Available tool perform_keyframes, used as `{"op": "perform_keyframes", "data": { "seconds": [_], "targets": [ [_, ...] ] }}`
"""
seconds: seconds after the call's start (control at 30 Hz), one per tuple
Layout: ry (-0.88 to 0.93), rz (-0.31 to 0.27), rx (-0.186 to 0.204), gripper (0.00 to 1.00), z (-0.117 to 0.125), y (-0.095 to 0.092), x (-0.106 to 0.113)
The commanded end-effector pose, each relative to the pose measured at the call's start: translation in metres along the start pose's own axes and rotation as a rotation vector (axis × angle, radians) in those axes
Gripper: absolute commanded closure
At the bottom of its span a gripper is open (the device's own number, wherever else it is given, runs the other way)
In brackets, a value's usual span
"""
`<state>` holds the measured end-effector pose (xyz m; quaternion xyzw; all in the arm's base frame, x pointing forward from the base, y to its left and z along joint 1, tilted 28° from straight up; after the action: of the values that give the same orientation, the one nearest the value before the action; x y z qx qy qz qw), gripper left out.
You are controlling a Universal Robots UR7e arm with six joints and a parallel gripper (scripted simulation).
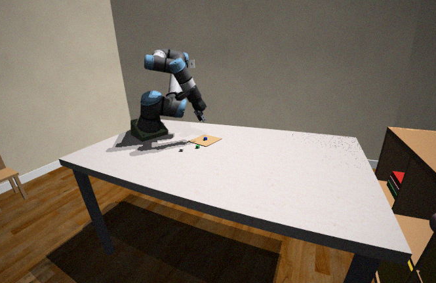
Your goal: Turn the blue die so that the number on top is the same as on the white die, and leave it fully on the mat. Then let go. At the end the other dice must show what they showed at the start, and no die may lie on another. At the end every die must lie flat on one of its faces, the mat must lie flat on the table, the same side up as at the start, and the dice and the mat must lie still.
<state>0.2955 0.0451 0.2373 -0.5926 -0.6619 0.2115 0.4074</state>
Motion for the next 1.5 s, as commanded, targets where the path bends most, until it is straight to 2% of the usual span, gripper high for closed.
{"op": "perform_keyframes", "data": {
  "seconds": [0.0, 0.13, 0.5, 0.6, 0.83, 1.1, 1.47],
  "targets": [
    [0.024, 0.132, 0.096, 0.36, -0.004, 0.001, 0.002],
    [0.025, 0.163, 0.089, 0.36, -0.007, 0.001, 0.006],
    [0.025, 0.237, 0.114, 0.36, -0.008, 0.001, 0.013],
    [0.025, 0.237, 0.114, 0.36, -0.008, 0.001, 0.013],
    [0.022, 0.300, 0.113, 0.36, -0.011, 0.002, 0.021],
    [0.023, 0.372, 0.134, 0.36, -0.012, 0.002, 0.026],
    [0.019, 0.418, 0.138, 0.36, -0.013, 0.002, 0.031]
  ]
}}
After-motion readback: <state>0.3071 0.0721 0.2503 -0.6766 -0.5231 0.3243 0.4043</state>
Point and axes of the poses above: the point where the finger pads meet when closed, its own y axis out along the fingers, its own z axis across the jaws, x = y × z, the point moved 3 cm from there along -y, back along the fingers, and after that the axes turned 10 degrees about -y, right-handed, at the moved point
